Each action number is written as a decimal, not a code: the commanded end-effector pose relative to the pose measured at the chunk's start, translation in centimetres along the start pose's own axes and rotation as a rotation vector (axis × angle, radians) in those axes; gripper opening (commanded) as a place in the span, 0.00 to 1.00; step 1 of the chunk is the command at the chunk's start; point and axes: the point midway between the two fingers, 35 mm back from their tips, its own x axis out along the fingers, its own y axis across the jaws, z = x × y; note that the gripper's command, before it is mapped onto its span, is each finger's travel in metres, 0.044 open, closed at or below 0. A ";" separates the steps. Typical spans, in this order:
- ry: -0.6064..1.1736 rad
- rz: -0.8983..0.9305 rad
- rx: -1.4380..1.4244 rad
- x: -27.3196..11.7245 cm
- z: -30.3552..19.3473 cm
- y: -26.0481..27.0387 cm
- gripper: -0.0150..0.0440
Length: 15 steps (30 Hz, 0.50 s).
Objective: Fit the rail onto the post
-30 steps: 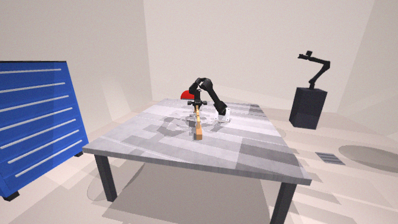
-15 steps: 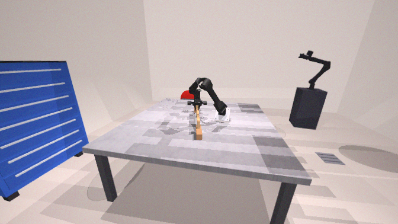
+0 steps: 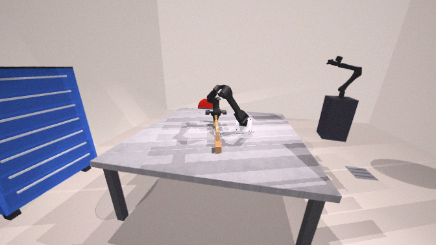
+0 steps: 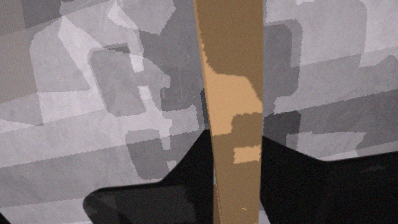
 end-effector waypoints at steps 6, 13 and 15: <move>0.007 -0.006 -0.002 -0.3 -0.5 -0.2 0.25; 0.007 -0.006 -0.002 -0.2 -0.7 -0.2 0.25; 0.007 -0.006 -0.002 -0.2 -0.8 -0.2 0.25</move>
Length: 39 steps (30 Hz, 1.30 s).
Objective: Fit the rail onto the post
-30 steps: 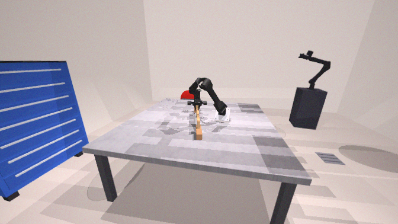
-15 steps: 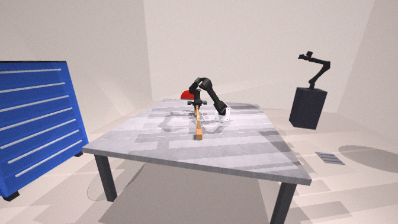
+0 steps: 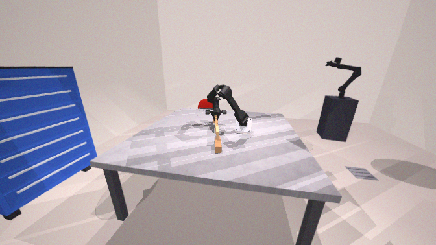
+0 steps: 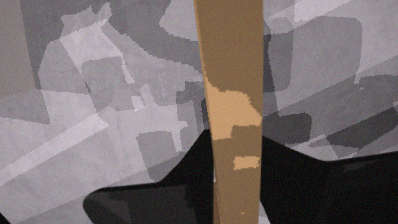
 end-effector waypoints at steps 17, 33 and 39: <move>0.007 -0.006 -0.002 -0.3 -0.8 -0.2 0.25; 0.007 -0.006 -0.002 -0.2 -1.3 -0.2 0.25; 0.007 -0.006 -0.002 -0.3 -1.4 -0.2 0.25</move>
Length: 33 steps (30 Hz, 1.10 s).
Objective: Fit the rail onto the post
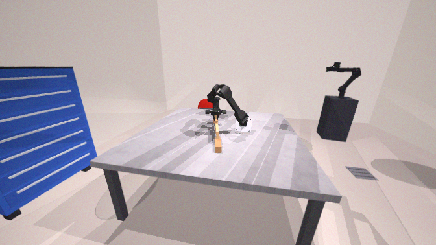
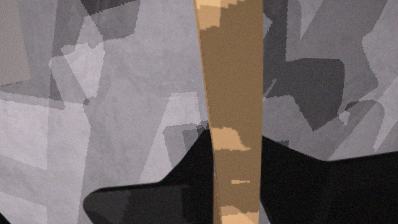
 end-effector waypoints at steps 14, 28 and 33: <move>0.007 -0.007 -0.002 -0.3 -0.8 -0.2 0.25; 0.007 -0.007 -0.002 -0.3 -1.1 -0.2 0.25; 0.007 -0.007 -0.002 -0.3 -1.1 -0.2 0.25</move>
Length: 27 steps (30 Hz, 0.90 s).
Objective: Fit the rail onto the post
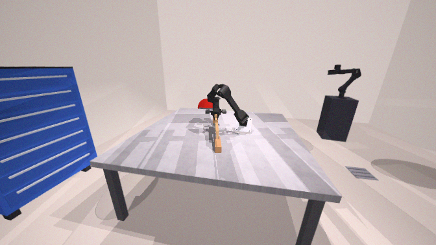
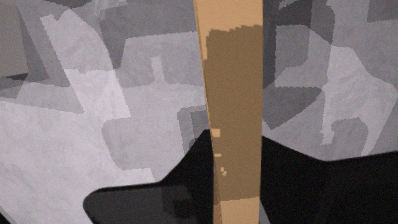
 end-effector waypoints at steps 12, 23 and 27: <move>-0.001 0.000 0.000 0.0 0.0 0.0 0.70; -0.001 0.000 0.000 0.0 0.0 0.0 1.00; 0.004 -0.004 -0.001 -1.5 1.5 0.0 1.00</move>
